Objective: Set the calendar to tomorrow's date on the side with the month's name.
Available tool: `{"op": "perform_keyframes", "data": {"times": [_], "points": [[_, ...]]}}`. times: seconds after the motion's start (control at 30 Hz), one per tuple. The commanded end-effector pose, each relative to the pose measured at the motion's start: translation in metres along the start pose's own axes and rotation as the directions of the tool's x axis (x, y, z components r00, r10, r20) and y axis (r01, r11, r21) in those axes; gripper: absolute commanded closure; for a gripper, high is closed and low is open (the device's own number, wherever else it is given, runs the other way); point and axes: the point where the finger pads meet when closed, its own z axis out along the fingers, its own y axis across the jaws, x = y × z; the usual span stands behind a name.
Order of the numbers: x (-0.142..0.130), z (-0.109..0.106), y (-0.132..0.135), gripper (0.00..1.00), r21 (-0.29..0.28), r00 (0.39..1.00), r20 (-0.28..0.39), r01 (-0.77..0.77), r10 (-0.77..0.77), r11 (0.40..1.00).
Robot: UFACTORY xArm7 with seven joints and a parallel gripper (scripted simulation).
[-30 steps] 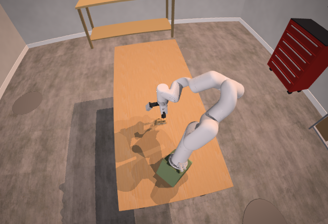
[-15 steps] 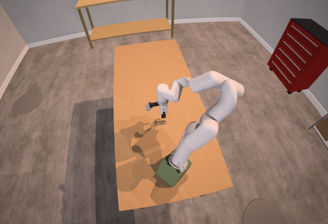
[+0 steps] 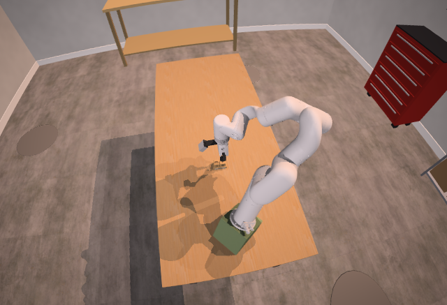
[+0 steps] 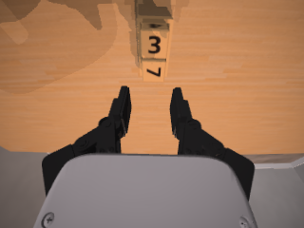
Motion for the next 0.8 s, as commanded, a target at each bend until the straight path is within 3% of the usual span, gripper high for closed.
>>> {"op": "perform_keyframes", "data": {"times": [0.0, 0.77], "points": [[0.001, 0.003, 0.001, 0.51, -0.002, 1.0, -0.001, 0.001, -0.001, 1.0], [0.0, 0.031, 0.002, 0.51, -0.002, 1.0, -0.001, 0.001, -0.001, 1.0]]}}
